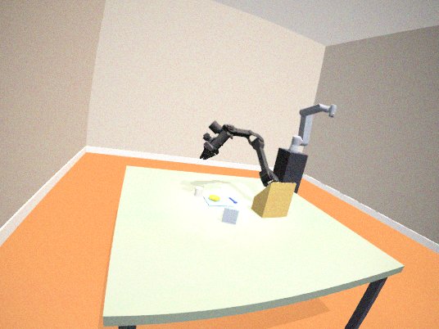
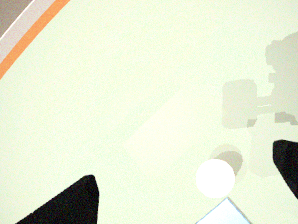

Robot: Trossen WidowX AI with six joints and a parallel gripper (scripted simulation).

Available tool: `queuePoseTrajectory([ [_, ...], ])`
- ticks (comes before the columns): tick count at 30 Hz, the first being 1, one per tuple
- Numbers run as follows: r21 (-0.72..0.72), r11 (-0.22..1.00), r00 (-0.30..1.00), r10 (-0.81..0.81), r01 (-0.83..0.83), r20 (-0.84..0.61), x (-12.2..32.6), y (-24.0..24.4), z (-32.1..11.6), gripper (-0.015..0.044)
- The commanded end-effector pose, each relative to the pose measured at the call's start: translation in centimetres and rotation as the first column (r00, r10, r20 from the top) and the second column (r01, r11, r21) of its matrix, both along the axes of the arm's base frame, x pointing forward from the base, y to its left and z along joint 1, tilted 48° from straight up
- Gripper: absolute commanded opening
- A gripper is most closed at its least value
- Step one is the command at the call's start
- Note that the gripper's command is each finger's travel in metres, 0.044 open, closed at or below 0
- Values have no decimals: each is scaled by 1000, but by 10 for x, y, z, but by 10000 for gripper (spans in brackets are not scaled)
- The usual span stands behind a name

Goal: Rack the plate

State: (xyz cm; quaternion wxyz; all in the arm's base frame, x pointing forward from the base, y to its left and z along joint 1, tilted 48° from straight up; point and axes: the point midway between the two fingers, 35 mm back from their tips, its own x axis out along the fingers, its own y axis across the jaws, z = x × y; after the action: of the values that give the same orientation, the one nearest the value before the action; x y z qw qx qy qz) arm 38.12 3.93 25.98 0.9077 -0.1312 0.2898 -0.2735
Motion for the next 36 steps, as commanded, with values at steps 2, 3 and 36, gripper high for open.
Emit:
queuePoseTrajectory([
  [2,-75,997,982,-14,0,-187,-5,-17,-43,400],
  [3,-86,996,976,-18,-1,-218,-6,-20,-49,400],
  [36,-205,977,679,-110,-60,-726,-54,-81,-161,400],
])
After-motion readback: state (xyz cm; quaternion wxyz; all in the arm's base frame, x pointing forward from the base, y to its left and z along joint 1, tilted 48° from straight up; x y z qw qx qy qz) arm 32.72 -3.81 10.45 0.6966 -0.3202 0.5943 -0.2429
